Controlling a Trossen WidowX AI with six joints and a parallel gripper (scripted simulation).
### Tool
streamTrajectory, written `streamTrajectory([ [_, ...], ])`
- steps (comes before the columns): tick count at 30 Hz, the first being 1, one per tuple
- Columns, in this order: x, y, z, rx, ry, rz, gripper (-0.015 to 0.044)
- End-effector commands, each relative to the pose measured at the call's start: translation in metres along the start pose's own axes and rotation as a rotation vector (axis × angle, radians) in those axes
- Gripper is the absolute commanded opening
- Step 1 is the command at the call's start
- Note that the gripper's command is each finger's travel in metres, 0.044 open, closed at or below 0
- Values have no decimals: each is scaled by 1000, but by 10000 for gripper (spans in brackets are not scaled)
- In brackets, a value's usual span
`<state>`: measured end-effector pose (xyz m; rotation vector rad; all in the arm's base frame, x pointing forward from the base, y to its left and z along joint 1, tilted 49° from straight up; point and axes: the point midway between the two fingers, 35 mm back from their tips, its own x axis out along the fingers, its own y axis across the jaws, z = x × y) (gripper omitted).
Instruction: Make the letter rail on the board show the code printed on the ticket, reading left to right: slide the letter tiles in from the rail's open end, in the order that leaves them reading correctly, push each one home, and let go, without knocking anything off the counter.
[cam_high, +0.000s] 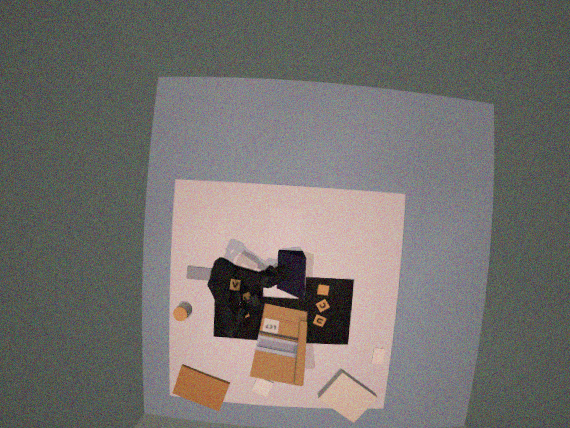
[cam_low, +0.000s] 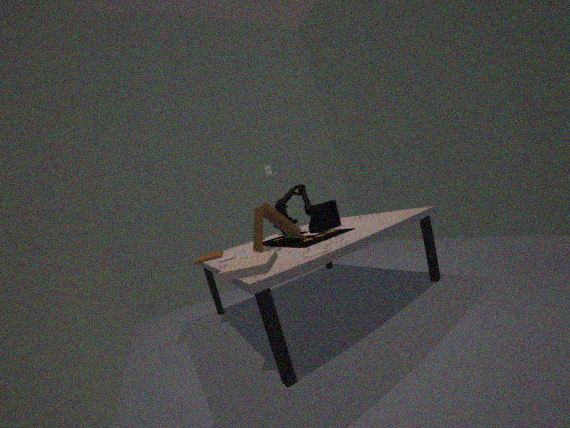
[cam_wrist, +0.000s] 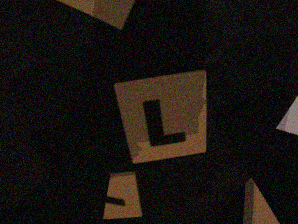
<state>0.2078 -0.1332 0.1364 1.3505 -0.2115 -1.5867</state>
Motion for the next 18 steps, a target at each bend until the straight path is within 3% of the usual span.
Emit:
streamTrajectory([
  [1,4,-1,-1,-2,4,-3,340],
  [18,18,-1,0,-2,3,-1,340],
])
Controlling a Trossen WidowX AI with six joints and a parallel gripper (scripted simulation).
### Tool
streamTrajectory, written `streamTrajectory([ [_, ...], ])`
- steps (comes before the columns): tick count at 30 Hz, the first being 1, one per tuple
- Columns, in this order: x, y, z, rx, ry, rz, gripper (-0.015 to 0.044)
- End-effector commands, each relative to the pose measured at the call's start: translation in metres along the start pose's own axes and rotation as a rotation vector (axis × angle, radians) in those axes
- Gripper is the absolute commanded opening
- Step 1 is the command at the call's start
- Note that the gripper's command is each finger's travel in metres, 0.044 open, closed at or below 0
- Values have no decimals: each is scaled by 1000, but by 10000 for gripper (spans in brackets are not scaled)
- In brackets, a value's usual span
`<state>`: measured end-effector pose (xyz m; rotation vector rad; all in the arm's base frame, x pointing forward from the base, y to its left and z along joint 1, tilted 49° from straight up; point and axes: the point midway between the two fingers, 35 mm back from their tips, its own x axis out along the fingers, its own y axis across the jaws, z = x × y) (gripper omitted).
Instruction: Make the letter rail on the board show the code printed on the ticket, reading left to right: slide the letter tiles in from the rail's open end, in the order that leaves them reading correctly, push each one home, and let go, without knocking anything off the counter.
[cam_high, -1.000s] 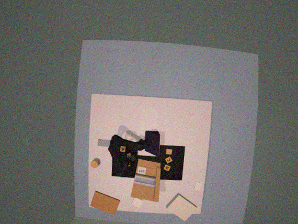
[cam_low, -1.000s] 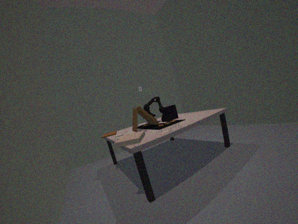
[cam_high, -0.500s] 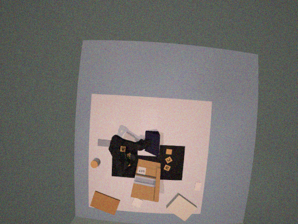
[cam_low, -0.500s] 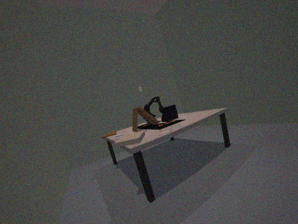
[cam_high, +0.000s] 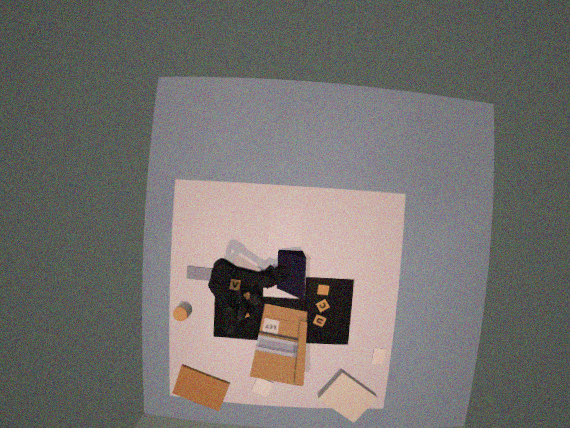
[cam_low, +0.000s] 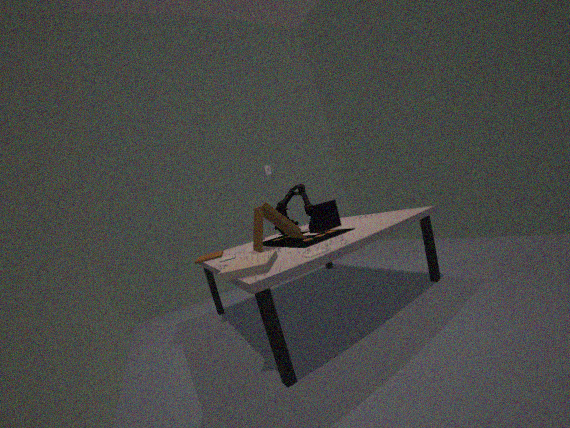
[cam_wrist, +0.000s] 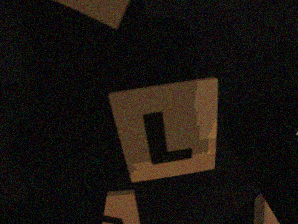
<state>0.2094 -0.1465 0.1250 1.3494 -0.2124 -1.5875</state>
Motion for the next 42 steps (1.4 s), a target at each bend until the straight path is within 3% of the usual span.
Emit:
streamTrajectory([
  [1,1,0,-1,-2,5,-2,340],
  [2,1,0,-1,-2,5,-1,314],
  [14,1,0,-1,-2,5,-1,234],
  [23,-6,-1,0,-2,5,-2,0],
  [42,-18,-3,-3,-2,5,-3,0],
])
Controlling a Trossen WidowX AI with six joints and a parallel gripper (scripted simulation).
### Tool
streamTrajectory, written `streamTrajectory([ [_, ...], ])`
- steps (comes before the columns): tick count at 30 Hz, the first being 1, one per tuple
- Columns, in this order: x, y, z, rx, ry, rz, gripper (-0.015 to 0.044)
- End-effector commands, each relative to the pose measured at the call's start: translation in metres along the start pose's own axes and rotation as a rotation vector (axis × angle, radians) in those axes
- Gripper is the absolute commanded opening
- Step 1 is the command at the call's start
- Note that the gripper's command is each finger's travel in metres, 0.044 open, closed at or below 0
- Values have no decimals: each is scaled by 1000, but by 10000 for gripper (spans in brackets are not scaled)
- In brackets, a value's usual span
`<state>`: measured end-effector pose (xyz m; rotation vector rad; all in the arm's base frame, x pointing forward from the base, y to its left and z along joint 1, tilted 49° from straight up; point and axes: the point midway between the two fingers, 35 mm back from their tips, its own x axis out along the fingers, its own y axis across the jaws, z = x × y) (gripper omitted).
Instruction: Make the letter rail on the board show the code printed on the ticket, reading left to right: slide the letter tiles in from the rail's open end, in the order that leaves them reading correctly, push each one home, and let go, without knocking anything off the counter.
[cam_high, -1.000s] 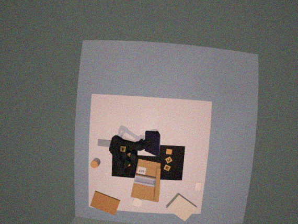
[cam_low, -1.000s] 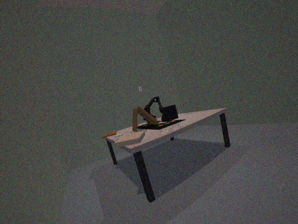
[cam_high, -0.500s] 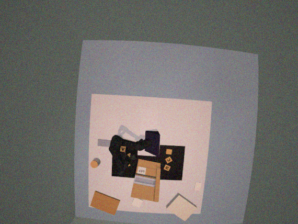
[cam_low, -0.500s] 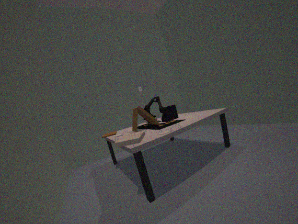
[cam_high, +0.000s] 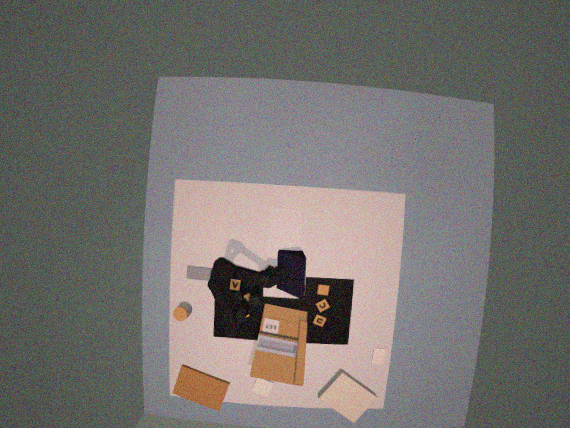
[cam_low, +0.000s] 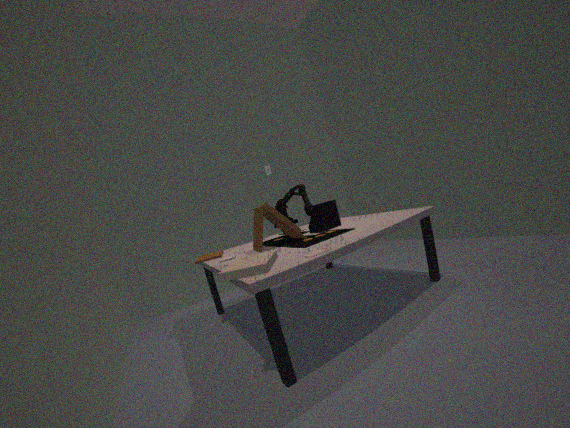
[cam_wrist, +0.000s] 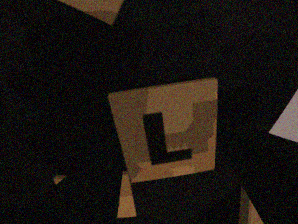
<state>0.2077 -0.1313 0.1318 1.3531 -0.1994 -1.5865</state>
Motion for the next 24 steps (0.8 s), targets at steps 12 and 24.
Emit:
streamTrajectory([
  [12,-10,-1,-1,3,-3,3,0],
  [24,-15,1,-8,-131,37,26,0],
])
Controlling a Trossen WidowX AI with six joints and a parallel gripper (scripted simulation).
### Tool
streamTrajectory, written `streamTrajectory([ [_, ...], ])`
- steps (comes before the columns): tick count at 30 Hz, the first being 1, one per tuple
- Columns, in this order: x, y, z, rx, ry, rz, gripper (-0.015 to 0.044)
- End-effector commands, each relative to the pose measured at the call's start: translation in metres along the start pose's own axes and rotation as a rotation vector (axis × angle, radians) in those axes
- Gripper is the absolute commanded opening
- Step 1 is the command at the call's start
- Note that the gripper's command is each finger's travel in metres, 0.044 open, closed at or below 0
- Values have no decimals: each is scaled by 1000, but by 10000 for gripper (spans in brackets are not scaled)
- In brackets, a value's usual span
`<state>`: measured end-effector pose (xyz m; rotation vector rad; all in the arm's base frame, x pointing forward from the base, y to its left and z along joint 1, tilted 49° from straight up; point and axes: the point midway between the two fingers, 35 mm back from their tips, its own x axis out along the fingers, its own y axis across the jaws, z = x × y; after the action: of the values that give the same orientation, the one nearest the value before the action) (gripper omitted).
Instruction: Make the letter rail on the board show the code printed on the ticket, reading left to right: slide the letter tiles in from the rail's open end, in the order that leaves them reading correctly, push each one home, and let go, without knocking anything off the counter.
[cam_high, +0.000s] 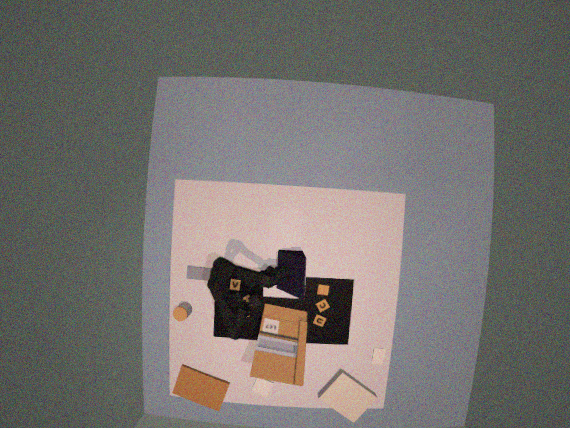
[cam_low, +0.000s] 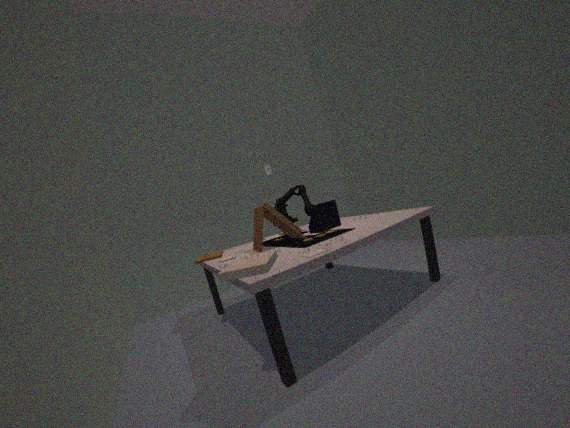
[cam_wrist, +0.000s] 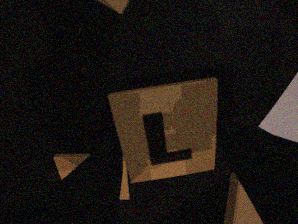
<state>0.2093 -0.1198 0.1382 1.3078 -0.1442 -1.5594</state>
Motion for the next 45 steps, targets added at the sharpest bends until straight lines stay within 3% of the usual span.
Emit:
streamTrajectory([
  [1,-3,3,-6,-93,30,21,0],
  [24,-26,24,-38,-761,141,242,0],
  [45,-56,43,-62,-1351,102,523,0],
])
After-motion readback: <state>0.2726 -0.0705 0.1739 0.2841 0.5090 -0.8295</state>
